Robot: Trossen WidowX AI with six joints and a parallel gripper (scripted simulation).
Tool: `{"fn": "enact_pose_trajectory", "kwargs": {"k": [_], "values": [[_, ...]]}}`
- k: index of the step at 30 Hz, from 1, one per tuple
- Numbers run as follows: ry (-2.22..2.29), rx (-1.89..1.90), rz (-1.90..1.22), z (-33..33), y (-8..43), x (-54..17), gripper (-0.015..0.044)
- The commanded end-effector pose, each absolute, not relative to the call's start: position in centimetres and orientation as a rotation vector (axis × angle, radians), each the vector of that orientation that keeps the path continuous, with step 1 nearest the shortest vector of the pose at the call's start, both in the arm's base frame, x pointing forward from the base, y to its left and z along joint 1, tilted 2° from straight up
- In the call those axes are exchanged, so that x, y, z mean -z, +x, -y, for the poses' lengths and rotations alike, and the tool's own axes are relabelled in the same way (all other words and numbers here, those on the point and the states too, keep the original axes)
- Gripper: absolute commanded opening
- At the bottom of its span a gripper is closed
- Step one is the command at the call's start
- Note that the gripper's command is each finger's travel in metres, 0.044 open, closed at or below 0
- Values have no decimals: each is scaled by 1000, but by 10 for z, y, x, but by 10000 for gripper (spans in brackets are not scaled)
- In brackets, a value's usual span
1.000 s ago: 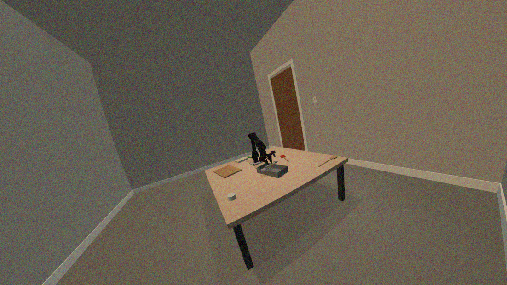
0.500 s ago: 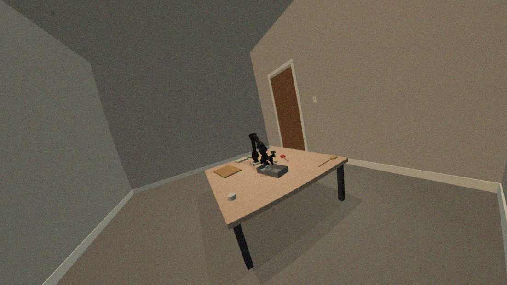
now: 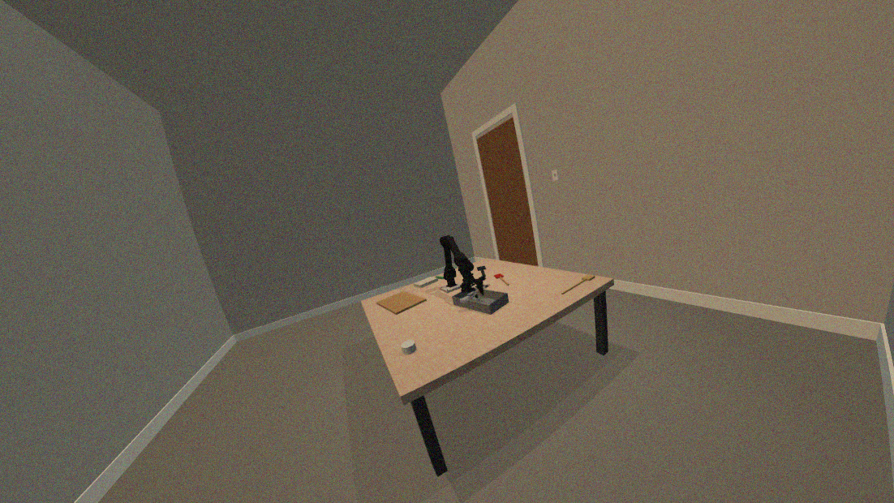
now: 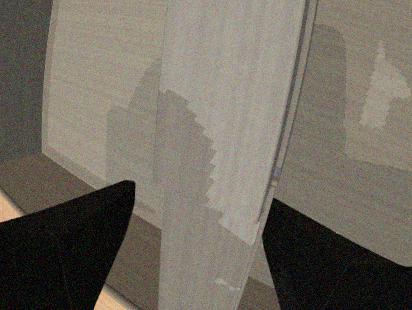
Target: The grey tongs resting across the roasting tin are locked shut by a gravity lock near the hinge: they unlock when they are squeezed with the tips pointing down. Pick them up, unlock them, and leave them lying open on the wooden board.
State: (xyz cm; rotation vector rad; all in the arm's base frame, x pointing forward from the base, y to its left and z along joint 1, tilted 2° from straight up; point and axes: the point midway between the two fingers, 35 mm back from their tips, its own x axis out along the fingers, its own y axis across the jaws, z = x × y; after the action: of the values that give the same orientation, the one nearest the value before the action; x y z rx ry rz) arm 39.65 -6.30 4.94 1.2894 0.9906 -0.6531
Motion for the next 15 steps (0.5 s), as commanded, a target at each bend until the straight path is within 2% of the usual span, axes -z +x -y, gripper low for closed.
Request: {"fn": "enact_pose_trajectory", "kwargs": {"k": [1,5,15], "values": [[1289,653,-990,63,396,-50,208],[1289,653,-990,63,396,-50,103],[1289,653,-990,63,396,-50,36]]}}
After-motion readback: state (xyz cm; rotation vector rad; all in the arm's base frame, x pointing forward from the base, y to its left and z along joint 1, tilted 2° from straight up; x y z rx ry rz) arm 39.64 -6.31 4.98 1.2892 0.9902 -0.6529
